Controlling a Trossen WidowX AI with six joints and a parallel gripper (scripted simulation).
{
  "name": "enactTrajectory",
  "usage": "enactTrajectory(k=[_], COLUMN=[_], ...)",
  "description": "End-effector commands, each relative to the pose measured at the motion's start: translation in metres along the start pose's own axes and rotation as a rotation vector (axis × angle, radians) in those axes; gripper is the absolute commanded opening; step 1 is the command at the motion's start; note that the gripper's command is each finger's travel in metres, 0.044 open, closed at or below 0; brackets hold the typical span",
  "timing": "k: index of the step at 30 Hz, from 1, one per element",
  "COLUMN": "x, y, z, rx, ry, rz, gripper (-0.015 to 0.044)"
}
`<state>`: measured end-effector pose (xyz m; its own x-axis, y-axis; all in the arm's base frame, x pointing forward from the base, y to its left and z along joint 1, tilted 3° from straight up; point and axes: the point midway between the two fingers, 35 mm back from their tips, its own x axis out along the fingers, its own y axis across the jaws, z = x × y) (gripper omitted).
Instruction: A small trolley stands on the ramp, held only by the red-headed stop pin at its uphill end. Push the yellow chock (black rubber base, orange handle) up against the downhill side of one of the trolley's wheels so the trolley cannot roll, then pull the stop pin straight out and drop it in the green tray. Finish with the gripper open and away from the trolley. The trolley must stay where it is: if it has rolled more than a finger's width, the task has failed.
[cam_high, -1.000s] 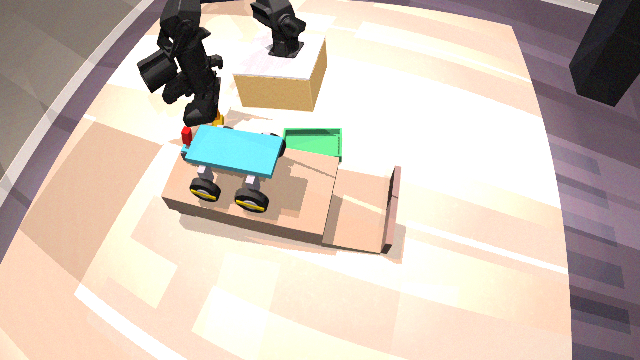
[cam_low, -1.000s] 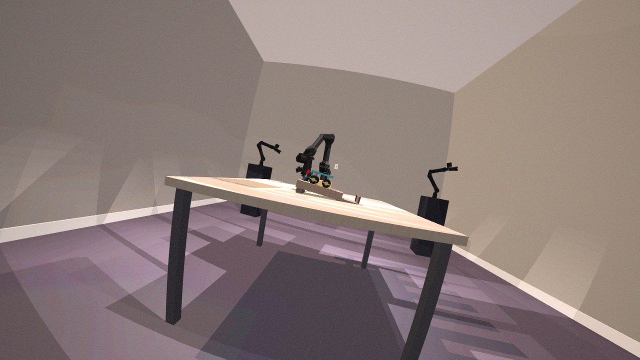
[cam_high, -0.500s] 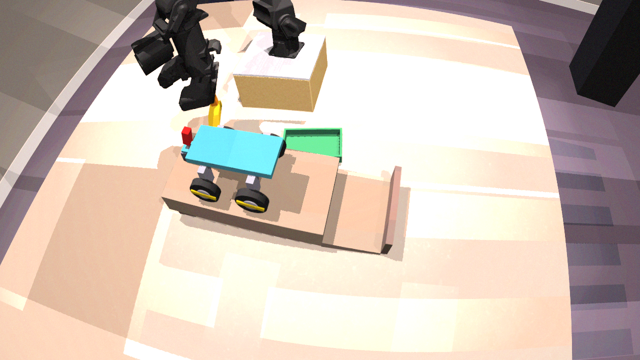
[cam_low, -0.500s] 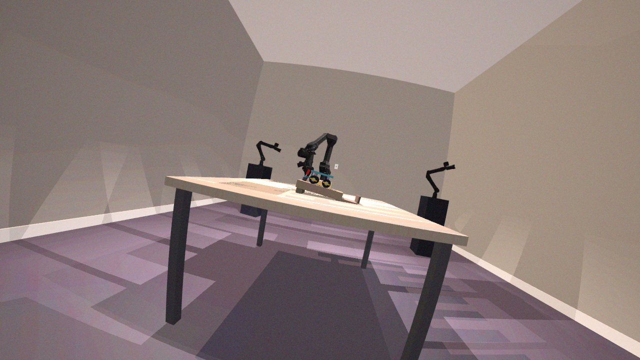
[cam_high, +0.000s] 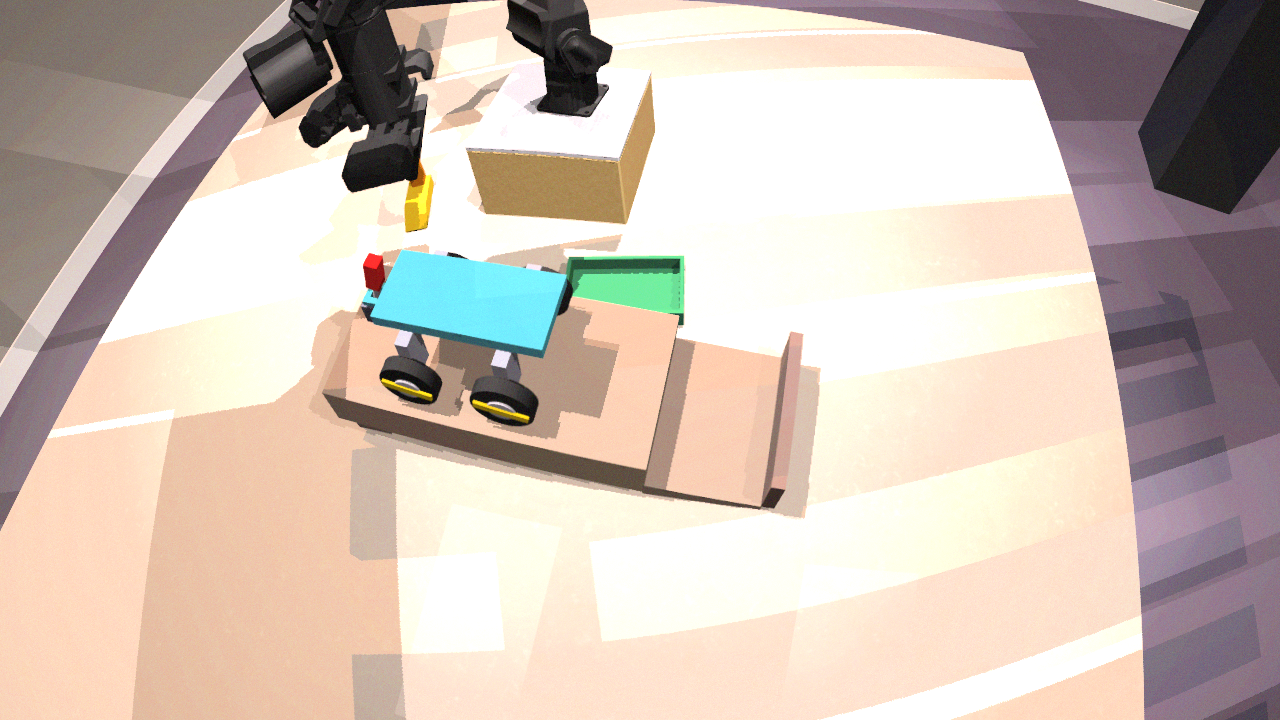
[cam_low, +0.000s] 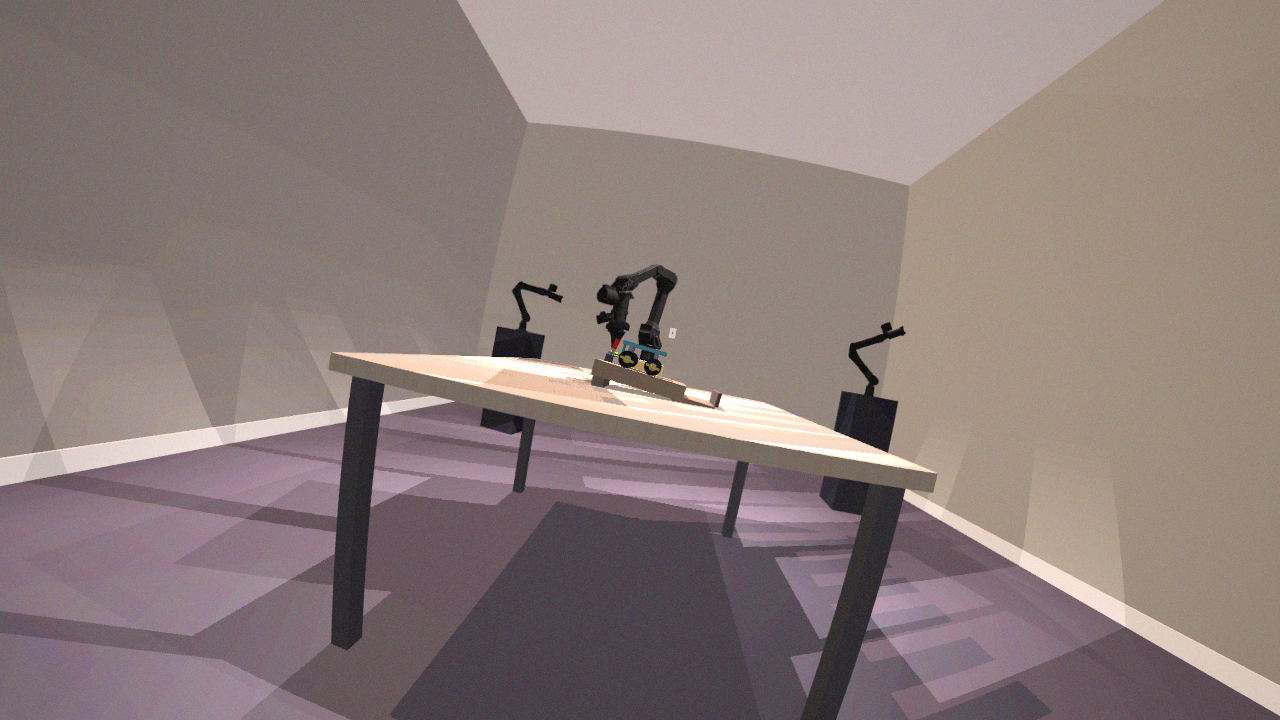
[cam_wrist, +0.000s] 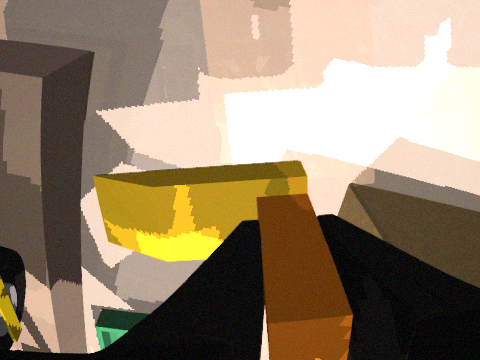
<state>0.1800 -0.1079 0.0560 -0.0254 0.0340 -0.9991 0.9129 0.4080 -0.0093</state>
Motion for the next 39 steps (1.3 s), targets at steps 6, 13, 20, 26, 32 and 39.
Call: enactTrajectory(k=[6, 13, 20, 26, 32, 39], x=[-0.027, -0.044, -0.044, -0.044, -0.044, -0.044], y=[0.005, 0.008, 0.009, 0.009, 0.009, 0.009], z=[0.004, 0.008, 0.008, 0.008, 0.008, 0.008], rx=[-0.004, -0.004, -0.027, -0.217, -0.423, -0.659], ry=[-0.014, -0.014, -0.014, -0.016, -0.018, -0.021], rz=[0.015, 0.015, 0.015, 0.013, 0.012, 0.011], gripper=[0.0000, 0.0000, 0.0000, 0.0000, 0.0000, 0.0000])
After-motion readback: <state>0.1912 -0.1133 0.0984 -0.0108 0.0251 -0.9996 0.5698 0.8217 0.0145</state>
